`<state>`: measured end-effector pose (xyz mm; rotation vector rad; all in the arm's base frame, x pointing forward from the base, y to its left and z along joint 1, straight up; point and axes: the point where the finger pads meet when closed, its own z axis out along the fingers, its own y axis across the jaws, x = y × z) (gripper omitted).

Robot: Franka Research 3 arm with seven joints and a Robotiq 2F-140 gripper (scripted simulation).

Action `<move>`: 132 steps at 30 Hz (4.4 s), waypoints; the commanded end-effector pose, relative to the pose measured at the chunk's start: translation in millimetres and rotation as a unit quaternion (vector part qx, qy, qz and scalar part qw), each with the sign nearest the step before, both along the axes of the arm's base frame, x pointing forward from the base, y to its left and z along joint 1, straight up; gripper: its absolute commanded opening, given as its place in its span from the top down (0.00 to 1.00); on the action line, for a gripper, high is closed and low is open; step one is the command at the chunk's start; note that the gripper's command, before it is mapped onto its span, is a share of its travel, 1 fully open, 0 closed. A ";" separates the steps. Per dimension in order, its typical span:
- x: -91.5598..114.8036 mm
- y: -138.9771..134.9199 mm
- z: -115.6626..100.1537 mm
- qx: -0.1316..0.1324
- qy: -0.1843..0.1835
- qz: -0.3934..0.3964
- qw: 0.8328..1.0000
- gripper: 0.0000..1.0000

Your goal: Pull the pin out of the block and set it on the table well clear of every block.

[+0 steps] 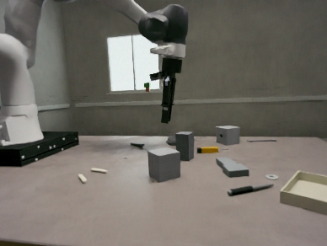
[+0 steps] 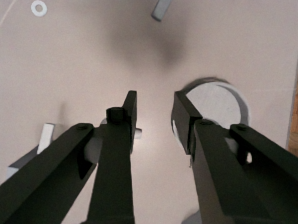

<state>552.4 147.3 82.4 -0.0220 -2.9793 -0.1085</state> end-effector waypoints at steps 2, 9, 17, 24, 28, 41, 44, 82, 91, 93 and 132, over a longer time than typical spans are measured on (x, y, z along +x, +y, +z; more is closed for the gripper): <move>1.7 1.5 2.8 0.001 -0.004 0.006 1.000 0.69; 2.3 1.9 3.8 0.001 -0.005 0.007 1.000 0.69; 2.5 2.0 4.3 0.001 -0.005 0.007 1.000 0.69; 2.6 2.1 4.5 0.001 -0.006 0.007 1.000 0.69; 2.6 2.1 4.5 0.001 -0.006 0.007 1.000 0.69; 1.9 3.6 3.1 0.002 -0.006 0.007 1.000 0.69; 1.1 5.4 1.5 0.005 -0.006 0.007 1.000 0.69; 2.9 1.6 -1.2 0.005 -0.021 -0.004 1.000 0.69; 7.5 -10.9 0.1 -0.001 -0.029 -0.016 0.999 0.69; 7.5 -10.9 0.1 -0.001 -0.029 -0.016 0.999 0.69; 27.4 -71.0 4.0 -0.023 -0.054 -0.071 0.996 0.69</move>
